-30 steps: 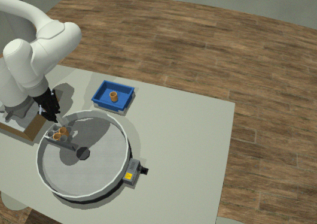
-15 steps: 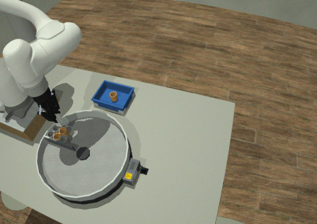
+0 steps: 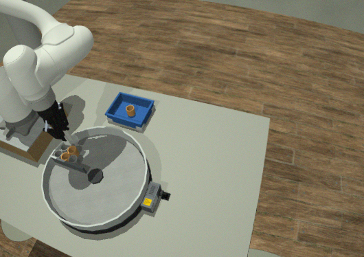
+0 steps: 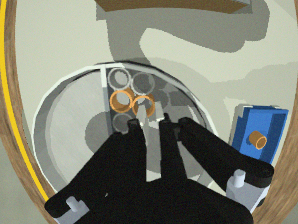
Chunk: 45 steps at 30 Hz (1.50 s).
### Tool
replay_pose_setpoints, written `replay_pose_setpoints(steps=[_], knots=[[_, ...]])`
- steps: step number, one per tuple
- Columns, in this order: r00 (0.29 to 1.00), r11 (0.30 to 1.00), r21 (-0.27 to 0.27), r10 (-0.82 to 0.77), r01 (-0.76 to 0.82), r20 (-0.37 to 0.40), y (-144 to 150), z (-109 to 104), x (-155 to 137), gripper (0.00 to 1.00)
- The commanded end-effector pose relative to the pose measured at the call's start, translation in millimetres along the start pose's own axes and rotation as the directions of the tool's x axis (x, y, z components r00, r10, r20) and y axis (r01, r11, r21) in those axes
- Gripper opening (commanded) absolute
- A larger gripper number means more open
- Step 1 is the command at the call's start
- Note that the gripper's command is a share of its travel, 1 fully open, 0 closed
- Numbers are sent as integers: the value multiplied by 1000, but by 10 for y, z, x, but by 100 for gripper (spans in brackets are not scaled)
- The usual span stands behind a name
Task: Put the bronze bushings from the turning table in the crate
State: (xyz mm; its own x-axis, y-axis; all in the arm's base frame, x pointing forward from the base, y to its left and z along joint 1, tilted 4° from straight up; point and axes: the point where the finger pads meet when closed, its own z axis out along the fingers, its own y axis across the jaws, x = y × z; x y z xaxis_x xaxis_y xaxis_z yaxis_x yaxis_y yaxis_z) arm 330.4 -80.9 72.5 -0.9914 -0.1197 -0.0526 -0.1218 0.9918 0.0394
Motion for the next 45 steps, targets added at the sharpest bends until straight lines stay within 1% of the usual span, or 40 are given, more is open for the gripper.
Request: replay_pose_setpoints(steps=[1, 11, 18, 45], knots=[[1000, 1000, -7, 0, 0, -3, 24, 3, 25, 10], [1000, 1000, -7, 0, 0, -3, 24, 5, 25, 10], [1000, 1000, -7, 0, 0, -3, 25, 237, 25, 10], [1000, 1000, -7, 0, 0, -3, 25, 240, 25, 10]])
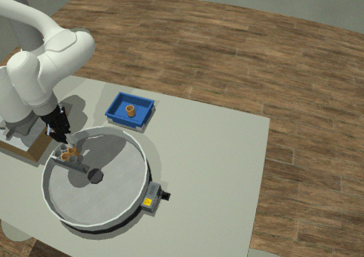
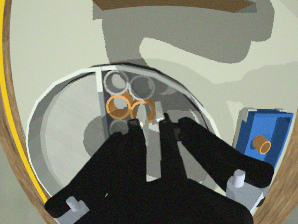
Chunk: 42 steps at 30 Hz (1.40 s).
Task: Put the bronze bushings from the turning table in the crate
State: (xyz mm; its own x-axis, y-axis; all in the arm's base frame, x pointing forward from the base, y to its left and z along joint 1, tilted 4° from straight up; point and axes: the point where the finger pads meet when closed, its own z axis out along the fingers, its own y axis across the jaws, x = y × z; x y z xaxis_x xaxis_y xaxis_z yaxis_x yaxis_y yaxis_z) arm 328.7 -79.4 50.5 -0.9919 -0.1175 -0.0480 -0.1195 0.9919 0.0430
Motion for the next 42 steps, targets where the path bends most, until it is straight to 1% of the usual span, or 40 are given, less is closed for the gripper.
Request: replay_pose_setpoints(steps=[1, 42], knots=[[1000, 1000, -3, -3, 3, 2, 17, 21, -1, 10], [1000, 1000, -3, -3, 3, 2, 8, 39, -29, 10]])
